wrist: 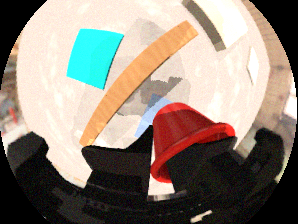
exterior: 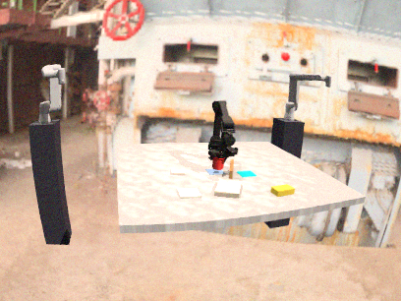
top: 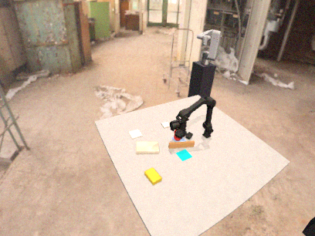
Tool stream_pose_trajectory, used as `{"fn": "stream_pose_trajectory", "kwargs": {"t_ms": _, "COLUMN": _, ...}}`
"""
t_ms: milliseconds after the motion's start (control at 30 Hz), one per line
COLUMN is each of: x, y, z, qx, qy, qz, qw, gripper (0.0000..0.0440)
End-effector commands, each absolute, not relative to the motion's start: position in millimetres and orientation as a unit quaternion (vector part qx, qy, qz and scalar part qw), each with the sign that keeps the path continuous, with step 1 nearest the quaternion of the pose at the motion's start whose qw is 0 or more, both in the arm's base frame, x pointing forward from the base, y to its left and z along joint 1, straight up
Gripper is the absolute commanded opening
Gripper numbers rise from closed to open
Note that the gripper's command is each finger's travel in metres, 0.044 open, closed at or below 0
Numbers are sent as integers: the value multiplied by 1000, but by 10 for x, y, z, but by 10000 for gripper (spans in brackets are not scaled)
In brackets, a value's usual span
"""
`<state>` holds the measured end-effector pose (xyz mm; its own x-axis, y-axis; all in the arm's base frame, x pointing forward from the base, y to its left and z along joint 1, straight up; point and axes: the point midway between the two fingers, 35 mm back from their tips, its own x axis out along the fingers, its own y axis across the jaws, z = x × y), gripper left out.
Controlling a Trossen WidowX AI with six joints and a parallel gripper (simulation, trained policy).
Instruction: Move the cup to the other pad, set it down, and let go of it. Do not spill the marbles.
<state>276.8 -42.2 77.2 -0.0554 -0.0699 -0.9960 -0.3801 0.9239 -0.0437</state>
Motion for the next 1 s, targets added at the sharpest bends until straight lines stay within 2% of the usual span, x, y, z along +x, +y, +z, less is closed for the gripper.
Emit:
{"fn": "stream_pose_trajectory", "kwargs": {"t_ms": 0, "x": 2846, "y": -373, "z": 875, "qx": -166, "qy": 707, "qz": 124, "qw": 676, "gripper": 0}}
{"fn": "stream_pose_trajectory", "kwargs": {"t_ms": 967, "x": 3325, "y": 443, "z": 1274, "qx": -215, "qy": 636, "qz": 170, "qw": 722, "gripper": 0}}
